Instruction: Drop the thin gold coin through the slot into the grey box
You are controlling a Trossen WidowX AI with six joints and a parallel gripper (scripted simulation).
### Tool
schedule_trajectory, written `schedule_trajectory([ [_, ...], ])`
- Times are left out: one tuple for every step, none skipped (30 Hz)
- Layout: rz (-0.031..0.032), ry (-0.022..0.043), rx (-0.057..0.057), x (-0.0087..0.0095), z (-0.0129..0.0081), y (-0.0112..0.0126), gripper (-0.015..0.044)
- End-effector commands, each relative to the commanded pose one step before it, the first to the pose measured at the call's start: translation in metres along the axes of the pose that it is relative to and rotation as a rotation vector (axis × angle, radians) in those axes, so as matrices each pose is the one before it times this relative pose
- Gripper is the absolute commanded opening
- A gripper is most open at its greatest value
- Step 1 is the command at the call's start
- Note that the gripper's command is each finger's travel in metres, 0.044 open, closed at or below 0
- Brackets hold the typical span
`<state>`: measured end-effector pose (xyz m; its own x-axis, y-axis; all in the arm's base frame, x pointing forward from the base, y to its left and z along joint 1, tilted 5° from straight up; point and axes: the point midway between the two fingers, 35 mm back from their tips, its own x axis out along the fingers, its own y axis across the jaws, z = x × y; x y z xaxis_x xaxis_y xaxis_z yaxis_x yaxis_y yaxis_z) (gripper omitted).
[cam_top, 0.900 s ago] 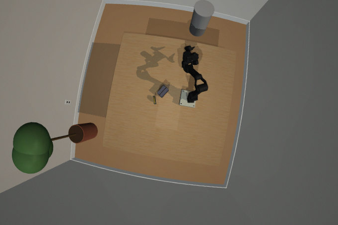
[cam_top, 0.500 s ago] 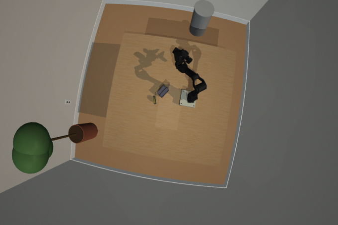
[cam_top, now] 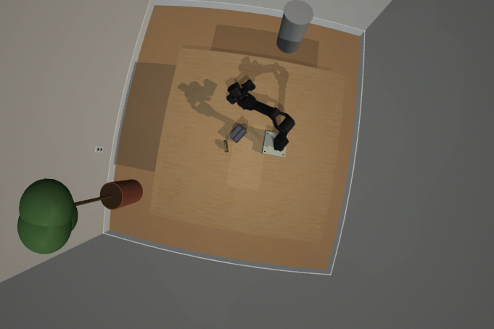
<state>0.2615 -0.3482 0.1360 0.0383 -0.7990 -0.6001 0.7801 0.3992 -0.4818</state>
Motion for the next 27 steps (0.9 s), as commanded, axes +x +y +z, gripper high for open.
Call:
schedule_trajectory([
  [0.20186, 0.02279, -0.4669, -0.02795, -0.00182, 0.07105, 0.0161],
  [0.03175, -0.00104, -0.0783, -0.00403, 0.00382, 0.01128, 0.0161],
  [0.03132, -0.00208, -0.0783, -0.00397, 0.00430, 0.01107, 0.0161],
  [0.03270, -0.00329, -0.0802, -0.00391, 0.00505, 0.01070, 0.0161],
  [0.03232, -0.00435, -0.0803, -0.00386, 0.00551, 0.01047, 0.0161],
  [0.03180, -0.00535, -0.0801, -0.00380, 0.00594, 0.01019, 0.0161],
  [0.03115, -0.00628, -0.0796, -0.00372, 0.00633, 0.00985, 0.0161],
  [0.03052, -0.00715, -0.0791, -0.00364, 0.00670, 0.00951, 0.0161],
  [0.02985, -0.00796, -0.0785, -0.00355, 0.00704, 0.00915, 0.0161],
  [0.02921, -0.00873, -0.0780, -0.00347, 0.00736, 0.00880, 0.0161],
  [0.02854, -0.00944, -0.0774, -0.00338, 0.00765, 0.00842, 0.0161],
  [0.02795, -0.01012, -0.0769, -0.00330, 0.00795, 0.00806, 0.0161],
  [0.02752, -0.01084, -0.0769, -0.00323, 0.00827, 0.00775, 0.0161],
  [0.02478, -0.01140, -0.0709, -0.00298, 0.00894, 0.00676, 0.0161],
  [0.02438, -0.01186, -0.0708, -0.00291, 0.00917, 0.00644, 0.0161],
  [0.02433, -0.01249, -0.0717, -0.00289, 0.00952, 0.00621, 0.0161],
  [0.02427, -0.01312, -0.0726, -0.00286, 0.00987, 0.00596, 0.0161],
  [0.02421, -0.01376, -0.0735, -0.00282, 0.01021, 0.00569, 0.0161],
  [0.02410, -0.01438, -0.0742, -0.00277, 0.01053, 0.00539, 0.0161],
  [0.02392, -0.01497, -0.0747, -0.00271, 0.01082, 0.00505, 0.0161],
  [0.02371, -0.01554, -0.0750, -0.00263, 0.01108, 0.00470, 0.0161],
  [0.02389, -0.01629, -0.0763, -0.00257, 0.01132, 0.00434, 0.0161],
  [0.02416, -0.01717, -0.0778, -0.00250, 0.01153, 0.00396, 0.0161],
  [0.02651, -0.01937, -0.0857, -0.00271, 0.01160, 0.00452, 0.0161],
  [0.02602, -0.02031, -0.0849, -0.00250, 0.01170, 0.00396, 0.0161],
  [0.02490, -0.02076, -0.0823, -0.00225, 0.01153, 0.00331, 0.0161],
  [0.01597, -0.01407, -0.0531, -0.00131, 0.00755, 0.00176, 0.0161],
])
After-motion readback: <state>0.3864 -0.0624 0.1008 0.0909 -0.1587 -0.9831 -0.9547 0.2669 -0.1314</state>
